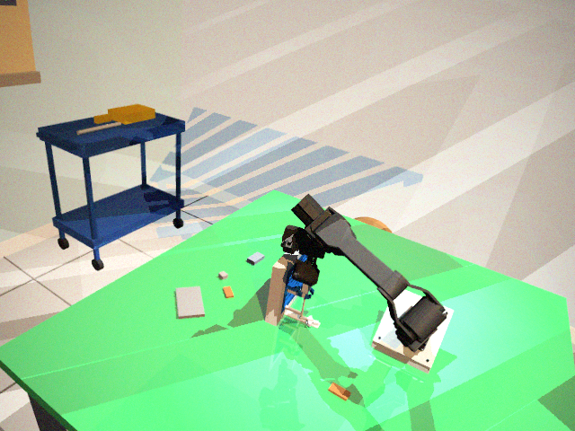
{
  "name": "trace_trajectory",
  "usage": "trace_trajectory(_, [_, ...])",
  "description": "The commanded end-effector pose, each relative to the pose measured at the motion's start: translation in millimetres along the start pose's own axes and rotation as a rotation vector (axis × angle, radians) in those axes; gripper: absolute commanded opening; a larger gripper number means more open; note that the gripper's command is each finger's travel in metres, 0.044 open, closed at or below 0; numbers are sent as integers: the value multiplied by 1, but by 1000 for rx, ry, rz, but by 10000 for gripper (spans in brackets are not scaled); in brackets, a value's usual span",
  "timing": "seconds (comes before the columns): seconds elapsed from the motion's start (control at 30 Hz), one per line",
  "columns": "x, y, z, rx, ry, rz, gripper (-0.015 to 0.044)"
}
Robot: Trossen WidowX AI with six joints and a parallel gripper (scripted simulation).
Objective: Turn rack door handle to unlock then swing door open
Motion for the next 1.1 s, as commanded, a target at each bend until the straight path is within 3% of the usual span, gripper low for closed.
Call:
trace_trajectory(0.0, [0, -5, -5, 36, 70, 73, 290])
trace_trajectory(0.57, [-17, -21, -17, 275, 257, 433, 290])
trace_trajectory(1.07, [-6, -16, -19, 293, 304, 449, 290])
Point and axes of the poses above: the point midway between the two fingers, 35 mm back from their tips, its own x axis out along the fingers, its own y axis across the jaws, z = x × y, the point moved 3 cm from there along -x, back along the fingers, and after that the axes turned 9 degrees about x, right-handed, at the moved point
